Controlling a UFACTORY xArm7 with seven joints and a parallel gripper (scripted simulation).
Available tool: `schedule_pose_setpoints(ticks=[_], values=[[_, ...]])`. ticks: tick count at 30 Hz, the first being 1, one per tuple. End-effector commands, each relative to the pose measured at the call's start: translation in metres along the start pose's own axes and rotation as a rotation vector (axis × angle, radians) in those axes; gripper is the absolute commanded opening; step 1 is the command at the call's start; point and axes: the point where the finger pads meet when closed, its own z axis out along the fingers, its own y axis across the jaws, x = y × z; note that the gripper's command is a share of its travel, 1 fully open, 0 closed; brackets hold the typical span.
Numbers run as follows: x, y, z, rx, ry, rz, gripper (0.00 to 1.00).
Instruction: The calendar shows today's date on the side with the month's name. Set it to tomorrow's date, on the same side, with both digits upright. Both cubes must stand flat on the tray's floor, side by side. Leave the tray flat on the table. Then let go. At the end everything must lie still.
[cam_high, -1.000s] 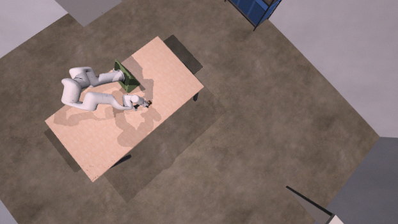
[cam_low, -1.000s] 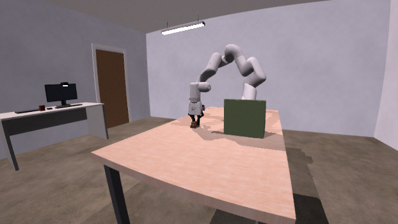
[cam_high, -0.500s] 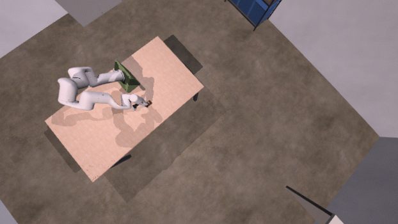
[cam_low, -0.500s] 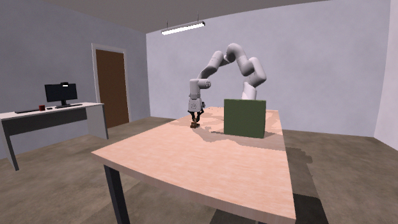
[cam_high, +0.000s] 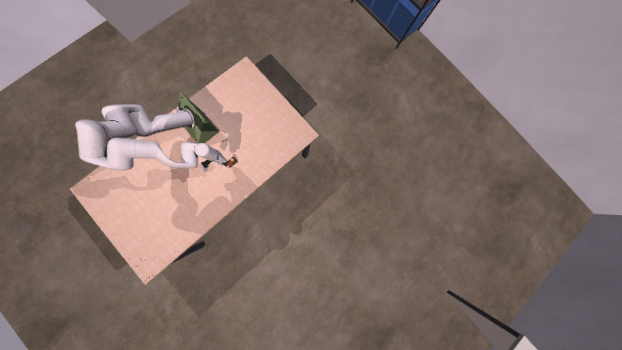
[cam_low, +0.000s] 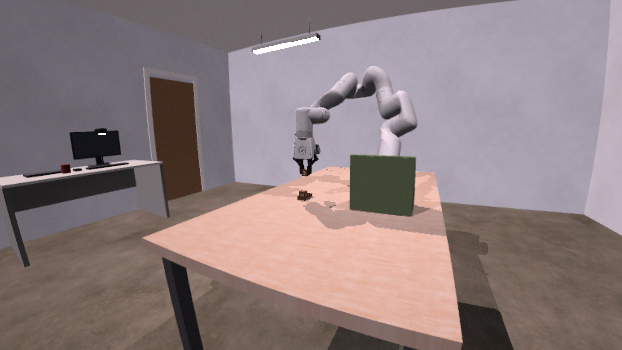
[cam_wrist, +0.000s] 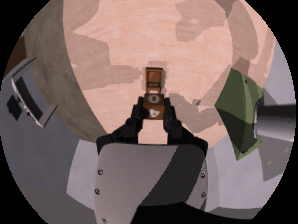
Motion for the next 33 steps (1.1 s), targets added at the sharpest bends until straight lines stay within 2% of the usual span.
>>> schedule_pose_setpoints(ticks=[1, 15, 23, 26, 29, 33], values=[[-0.0001, -0.0004, -0.0041, 0.002, 0.000, 0.000, 0.27], [-0.0003, 0.0000, -0.0037, 0.001, 0.000, -0.047, 0.27], [-0.0013, 0.0021, -0.0022, -0.006, -0.001, -0.301, 0.27], [-0.0013, 0.0021, -0.0021, -0.006, -0.001, -0.305, 0.27], [-0.0018, 0.0032, -0.0014, -0.009, -0.002, -0.458, 0.27], [-0.0021, 0.0040, -0.0008, -0.011, -0.003, -0.577, 0.27]])
